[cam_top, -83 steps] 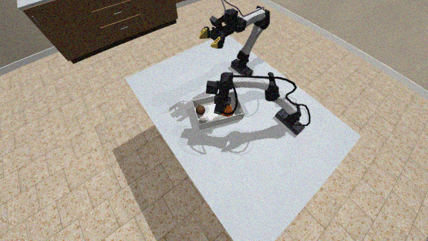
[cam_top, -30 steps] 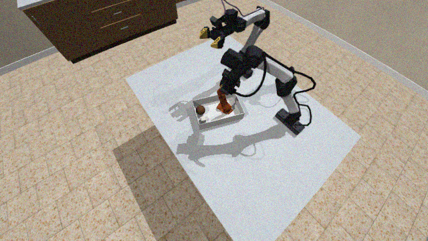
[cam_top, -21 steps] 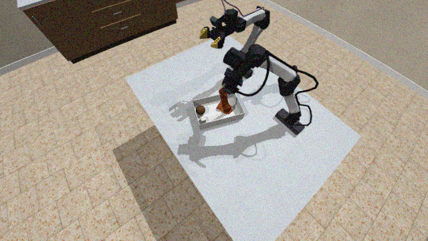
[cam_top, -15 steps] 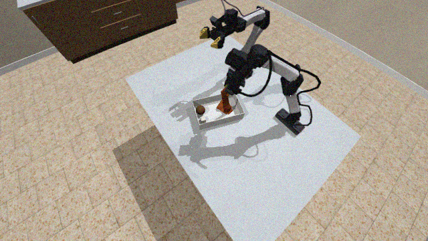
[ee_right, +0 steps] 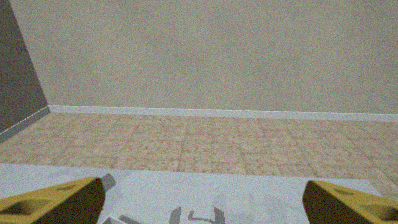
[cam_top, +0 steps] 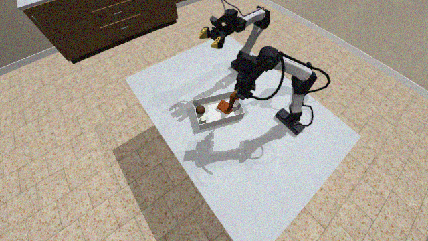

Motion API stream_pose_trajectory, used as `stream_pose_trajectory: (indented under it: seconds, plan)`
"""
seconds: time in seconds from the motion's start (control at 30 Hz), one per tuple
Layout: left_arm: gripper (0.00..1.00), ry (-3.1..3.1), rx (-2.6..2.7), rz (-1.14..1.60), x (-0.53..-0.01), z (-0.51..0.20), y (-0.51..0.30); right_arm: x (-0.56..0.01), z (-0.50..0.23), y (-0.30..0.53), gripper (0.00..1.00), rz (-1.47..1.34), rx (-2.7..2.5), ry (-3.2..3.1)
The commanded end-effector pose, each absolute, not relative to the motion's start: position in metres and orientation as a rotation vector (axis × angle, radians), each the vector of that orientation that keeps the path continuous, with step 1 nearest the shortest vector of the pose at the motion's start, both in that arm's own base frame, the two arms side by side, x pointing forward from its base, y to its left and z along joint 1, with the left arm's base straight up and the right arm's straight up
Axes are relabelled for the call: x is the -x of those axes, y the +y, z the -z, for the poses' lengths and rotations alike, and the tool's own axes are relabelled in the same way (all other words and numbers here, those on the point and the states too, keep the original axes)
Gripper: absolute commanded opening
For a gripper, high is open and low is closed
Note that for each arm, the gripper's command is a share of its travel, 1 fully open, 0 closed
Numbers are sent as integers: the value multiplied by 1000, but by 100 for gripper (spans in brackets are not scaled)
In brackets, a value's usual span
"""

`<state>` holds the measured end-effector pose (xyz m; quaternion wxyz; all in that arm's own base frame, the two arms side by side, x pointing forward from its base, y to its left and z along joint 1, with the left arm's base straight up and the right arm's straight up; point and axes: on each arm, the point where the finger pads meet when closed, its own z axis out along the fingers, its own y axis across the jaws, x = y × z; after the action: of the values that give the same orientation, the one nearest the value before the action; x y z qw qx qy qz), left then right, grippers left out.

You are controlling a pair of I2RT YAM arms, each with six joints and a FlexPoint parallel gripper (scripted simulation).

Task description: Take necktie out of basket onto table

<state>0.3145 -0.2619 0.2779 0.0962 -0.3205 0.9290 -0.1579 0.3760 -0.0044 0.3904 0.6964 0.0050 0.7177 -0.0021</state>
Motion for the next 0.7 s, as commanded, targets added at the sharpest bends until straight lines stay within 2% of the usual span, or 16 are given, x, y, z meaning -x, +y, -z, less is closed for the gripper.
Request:
stream_pose_trajectory:
  seconds: [0.0, 0.67]
  plan:
    - [7, 2962, 991, 53, -303, -289, -242, -376, -390, -4, 100, 5, -11, 1601]
    - [7, 2982, 995, 5, -260, -289, -136, -376, -390, -4, 100, 5, -11, 1601]
